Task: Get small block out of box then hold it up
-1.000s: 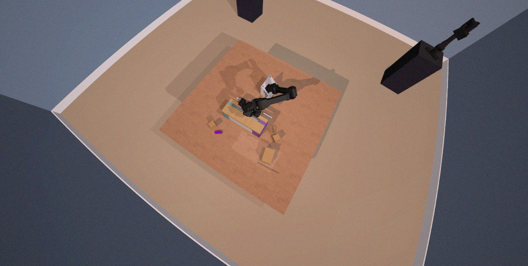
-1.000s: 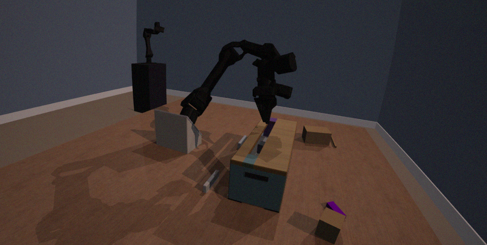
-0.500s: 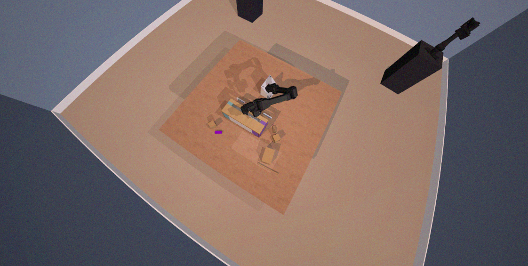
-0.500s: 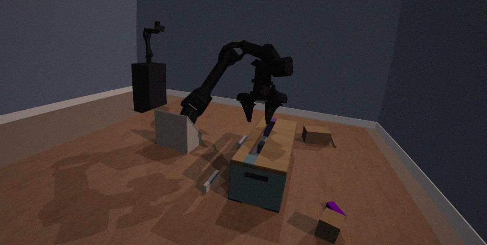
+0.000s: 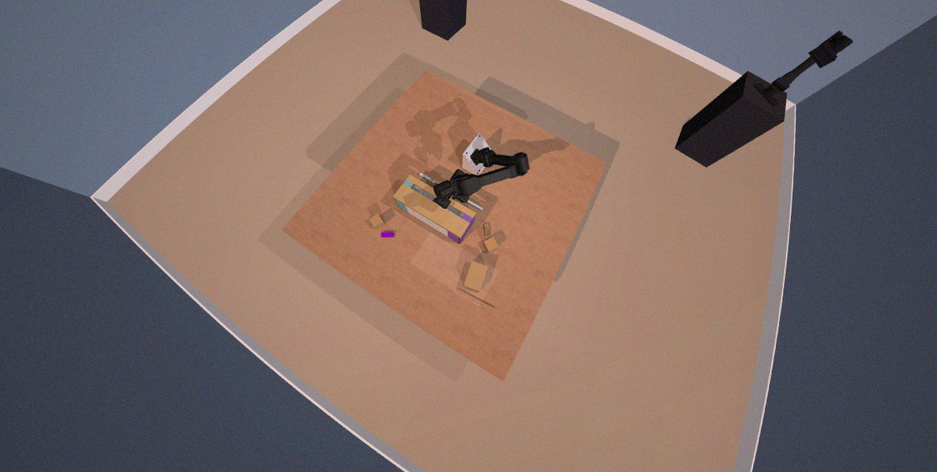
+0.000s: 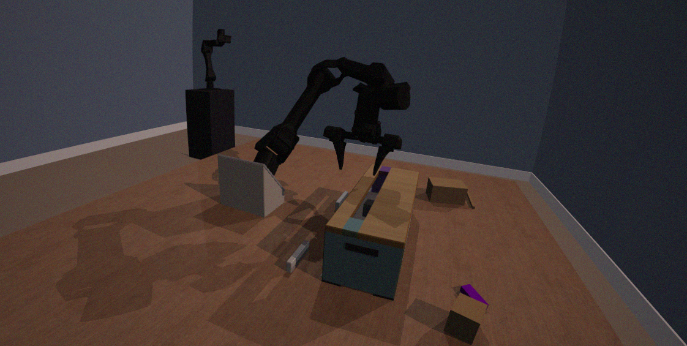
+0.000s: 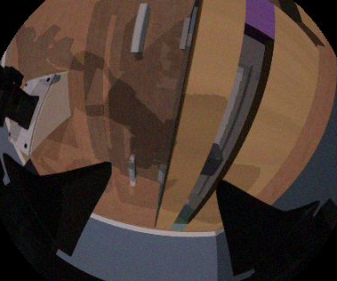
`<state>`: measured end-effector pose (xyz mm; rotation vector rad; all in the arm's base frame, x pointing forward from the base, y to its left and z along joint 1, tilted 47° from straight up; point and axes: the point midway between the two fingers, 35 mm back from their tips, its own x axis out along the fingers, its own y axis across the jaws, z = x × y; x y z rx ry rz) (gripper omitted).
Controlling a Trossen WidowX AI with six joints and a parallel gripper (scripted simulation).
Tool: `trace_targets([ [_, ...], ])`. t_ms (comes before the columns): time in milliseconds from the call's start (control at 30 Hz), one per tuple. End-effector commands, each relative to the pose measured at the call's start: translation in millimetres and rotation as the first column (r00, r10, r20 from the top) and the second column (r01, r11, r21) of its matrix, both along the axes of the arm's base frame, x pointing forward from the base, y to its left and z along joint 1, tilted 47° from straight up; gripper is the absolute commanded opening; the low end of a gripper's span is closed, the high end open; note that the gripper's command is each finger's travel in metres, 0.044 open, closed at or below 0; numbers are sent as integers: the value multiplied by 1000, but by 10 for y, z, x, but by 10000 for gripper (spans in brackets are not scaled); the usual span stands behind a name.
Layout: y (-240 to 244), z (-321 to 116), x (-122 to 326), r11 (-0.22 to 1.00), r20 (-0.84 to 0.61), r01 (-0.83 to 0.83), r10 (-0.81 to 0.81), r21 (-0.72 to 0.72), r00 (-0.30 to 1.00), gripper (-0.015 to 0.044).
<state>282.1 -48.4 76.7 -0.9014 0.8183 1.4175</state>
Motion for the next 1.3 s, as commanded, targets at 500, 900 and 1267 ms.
trace_targets([
  [500,180,-181,18,1000,4,-9,9,-6,1000,400],
  [900,322,-314,20,1000,4,-9,9,-5,1000,400],
  [1267,454,-432,9,1000,5,-9,9,-4,1000,400],
])
